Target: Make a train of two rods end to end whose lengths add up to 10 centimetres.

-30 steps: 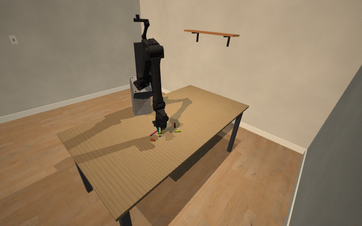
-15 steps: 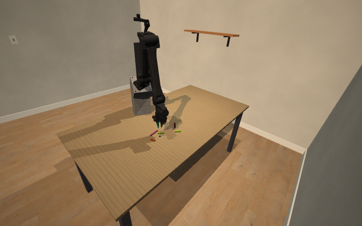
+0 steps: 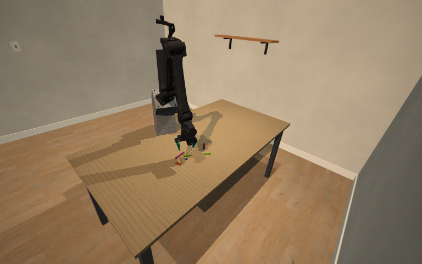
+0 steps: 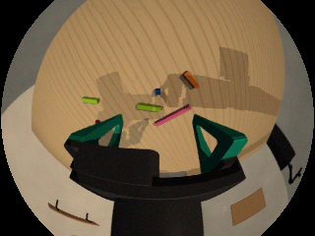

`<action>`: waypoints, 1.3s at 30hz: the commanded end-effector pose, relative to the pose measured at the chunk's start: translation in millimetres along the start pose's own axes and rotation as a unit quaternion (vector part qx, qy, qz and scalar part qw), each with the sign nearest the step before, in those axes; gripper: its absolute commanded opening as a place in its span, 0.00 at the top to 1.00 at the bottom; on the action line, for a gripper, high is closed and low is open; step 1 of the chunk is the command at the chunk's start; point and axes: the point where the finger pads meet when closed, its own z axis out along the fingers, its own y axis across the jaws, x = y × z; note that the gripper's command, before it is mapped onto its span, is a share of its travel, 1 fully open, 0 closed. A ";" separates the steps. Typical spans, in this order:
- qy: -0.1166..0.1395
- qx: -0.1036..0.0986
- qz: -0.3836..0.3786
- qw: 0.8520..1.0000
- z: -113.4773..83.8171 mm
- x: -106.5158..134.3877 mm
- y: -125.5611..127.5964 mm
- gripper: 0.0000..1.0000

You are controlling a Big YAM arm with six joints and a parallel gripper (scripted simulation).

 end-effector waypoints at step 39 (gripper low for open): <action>-0.004 0.000 0.297 0.955 14.8 30.2 -21.7 0.00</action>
